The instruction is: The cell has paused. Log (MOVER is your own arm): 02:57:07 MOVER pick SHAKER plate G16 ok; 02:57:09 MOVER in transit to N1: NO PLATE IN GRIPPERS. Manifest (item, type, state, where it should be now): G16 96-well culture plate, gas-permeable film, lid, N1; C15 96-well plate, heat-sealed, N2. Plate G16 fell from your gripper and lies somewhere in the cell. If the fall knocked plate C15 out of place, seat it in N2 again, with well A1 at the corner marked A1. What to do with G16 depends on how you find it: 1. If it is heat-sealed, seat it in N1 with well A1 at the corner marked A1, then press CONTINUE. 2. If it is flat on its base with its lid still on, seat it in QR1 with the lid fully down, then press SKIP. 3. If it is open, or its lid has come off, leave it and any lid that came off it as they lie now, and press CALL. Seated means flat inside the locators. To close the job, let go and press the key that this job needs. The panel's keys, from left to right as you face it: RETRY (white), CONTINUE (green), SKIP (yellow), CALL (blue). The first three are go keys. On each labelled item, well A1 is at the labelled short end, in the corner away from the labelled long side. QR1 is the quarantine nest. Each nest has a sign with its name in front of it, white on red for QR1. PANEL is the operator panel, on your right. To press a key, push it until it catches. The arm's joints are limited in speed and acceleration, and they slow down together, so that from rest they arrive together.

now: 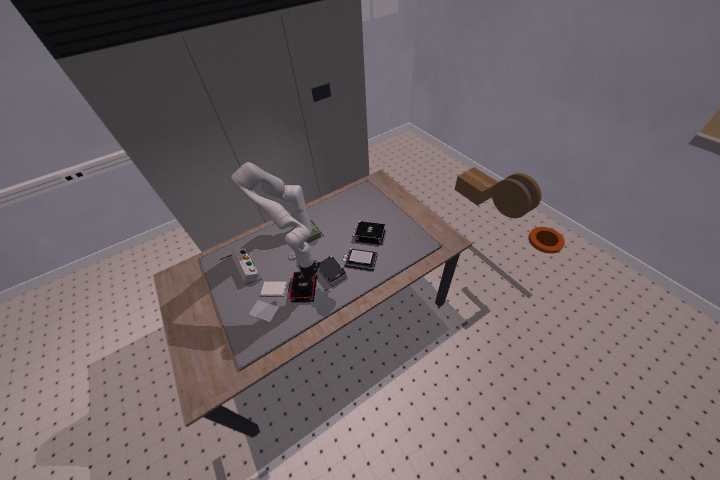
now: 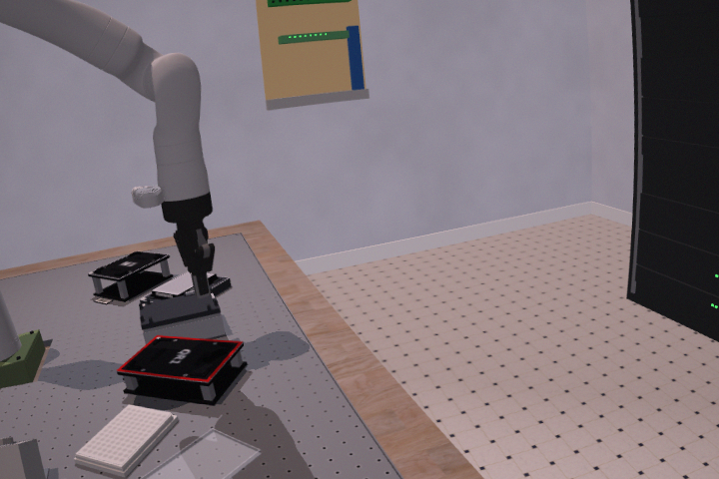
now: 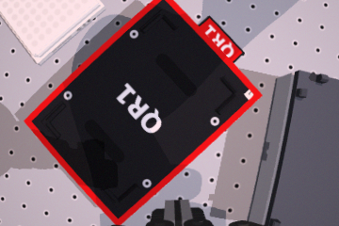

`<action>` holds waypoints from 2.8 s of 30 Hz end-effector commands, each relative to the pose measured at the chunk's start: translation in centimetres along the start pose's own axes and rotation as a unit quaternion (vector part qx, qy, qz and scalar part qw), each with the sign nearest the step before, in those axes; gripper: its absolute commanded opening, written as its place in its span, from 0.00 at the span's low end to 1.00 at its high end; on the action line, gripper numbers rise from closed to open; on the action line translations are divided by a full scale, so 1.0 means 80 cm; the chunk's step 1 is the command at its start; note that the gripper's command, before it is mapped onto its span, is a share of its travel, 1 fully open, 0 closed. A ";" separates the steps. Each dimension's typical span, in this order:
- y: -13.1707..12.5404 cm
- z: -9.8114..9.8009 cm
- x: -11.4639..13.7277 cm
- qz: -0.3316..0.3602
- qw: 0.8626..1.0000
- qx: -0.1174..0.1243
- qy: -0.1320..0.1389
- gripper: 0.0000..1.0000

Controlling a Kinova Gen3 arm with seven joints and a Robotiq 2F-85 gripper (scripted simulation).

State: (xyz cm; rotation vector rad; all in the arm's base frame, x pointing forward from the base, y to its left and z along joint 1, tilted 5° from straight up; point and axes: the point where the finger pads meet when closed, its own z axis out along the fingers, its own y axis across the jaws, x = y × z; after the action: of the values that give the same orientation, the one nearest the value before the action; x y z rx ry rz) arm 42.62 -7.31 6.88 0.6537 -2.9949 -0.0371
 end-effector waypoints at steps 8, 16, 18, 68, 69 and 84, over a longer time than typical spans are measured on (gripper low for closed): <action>-0.037 -0.001 0.023 0.006 1.000 0.000 -0.001 0.10; -0.047 -0.001 0.037 0.047 0.999 0.000 -0.001 0.10; -0.051 -0.001 0.044 0.047 0.999 0.000 -0.001 0.10; -0.150 -0.001 0.199 0.047 0.999 0.000 -0.001 0.10; -0.152 -0.001 0.202 0.047 0.999 0.000 -0.001 0.10; -0.162 -0.001 0.249 0.089 0.996 0.000 -0.001 0.10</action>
State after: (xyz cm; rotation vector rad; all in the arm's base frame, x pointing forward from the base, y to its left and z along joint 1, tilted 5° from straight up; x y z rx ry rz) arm 30.43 -26.81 7.57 0.4049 -3.0369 -0.0325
